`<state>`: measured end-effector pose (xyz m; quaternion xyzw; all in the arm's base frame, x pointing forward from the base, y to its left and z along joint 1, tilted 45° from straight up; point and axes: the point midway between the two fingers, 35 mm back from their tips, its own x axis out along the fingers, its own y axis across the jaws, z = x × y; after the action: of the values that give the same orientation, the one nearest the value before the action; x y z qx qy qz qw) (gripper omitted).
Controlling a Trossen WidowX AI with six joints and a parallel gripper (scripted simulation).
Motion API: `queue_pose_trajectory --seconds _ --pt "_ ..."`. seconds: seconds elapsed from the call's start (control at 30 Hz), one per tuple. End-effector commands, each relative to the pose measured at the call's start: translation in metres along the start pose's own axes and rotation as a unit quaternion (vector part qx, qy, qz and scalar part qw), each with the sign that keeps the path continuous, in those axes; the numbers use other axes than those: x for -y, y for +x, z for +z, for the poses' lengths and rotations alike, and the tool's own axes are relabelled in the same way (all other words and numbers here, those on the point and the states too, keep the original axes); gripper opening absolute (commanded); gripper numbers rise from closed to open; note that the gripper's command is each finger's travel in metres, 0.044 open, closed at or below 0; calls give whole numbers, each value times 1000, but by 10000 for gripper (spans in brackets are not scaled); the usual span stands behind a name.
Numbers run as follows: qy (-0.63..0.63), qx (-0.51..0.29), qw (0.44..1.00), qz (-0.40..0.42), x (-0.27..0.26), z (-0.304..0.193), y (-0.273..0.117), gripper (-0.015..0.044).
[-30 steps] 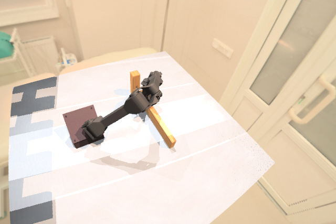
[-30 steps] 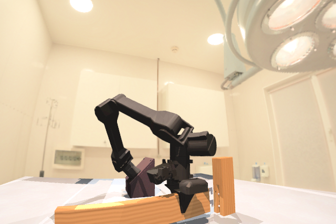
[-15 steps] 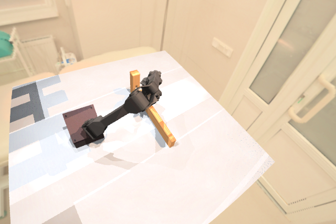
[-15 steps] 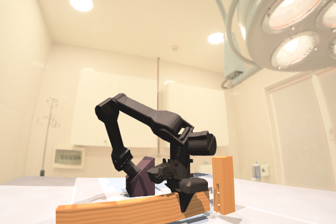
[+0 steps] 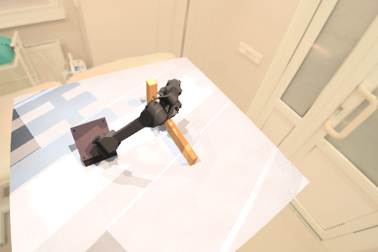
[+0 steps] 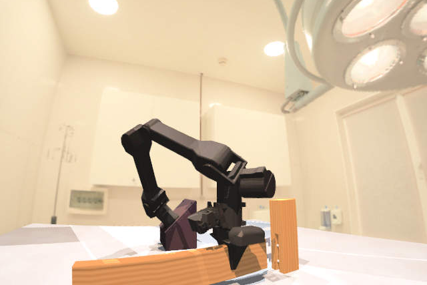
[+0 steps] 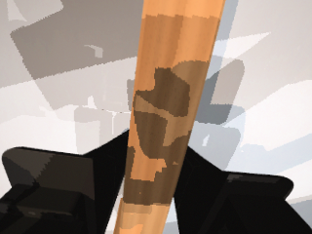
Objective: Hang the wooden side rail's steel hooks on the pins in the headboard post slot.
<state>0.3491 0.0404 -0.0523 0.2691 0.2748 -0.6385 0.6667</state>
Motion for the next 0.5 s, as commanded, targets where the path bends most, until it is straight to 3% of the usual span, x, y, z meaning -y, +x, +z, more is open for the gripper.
queue_pose_trajectory --seconds 0.0,0.47 --pt "0 -3 1000 4 -1 -4 -4 0" --pt "0 -3 1000 4 -2 -5 -6 0"
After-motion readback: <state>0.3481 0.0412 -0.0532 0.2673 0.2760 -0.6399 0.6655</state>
